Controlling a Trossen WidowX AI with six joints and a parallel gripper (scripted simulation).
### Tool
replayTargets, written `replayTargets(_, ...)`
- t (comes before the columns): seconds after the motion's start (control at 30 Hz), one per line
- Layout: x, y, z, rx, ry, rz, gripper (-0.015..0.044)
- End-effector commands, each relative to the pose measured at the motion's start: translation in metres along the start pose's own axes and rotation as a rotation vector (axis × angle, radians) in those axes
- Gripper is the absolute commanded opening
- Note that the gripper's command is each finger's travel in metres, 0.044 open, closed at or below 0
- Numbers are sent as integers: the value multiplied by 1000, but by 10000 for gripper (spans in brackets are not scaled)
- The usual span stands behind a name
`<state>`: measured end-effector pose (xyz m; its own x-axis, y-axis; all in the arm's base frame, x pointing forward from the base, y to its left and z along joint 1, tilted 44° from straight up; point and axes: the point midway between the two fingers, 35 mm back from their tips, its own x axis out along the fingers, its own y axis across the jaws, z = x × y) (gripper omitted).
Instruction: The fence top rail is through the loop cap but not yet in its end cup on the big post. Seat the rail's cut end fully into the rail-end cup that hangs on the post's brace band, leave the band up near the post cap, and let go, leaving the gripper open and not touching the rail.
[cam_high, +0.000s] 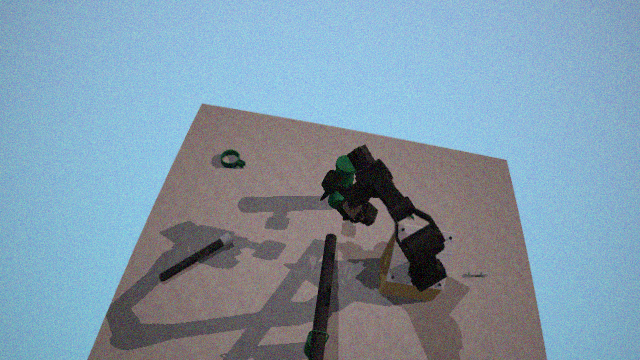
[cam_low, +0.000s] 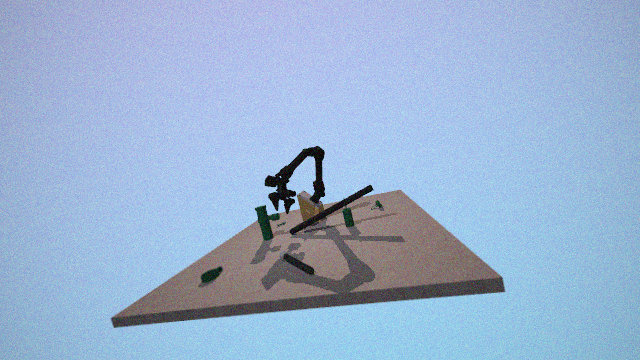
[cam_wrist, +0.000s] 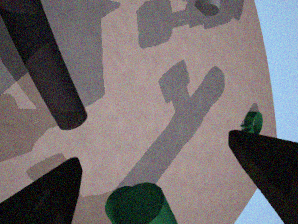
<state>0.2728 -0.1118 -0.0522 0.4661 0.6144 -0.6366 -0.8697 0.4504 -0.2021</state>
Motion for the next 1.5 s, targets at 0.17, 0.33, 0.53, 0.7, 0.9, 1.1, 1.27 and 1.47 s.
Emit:
replayTargets(0.17,-50,-5,68,872,17,-10,440)
replayTargets(0.33,-68,0,97,1236,21,-16,440)
replayTargets(0.53,-76,5,110,1404,22,-19,440)
replayTargets(0.7,-76,5,110,1404,22,-19,440)
replayTargets(0.9,-76,5,110,1404,22,-19,440)
replayTargets(1.1,-74,5,110,1448,33,-8,440)
replayTargets(1.27,-56,11,117,1789,140,62,440)
replayTargets(1.47,-28,24,127,2309,396,88,440)
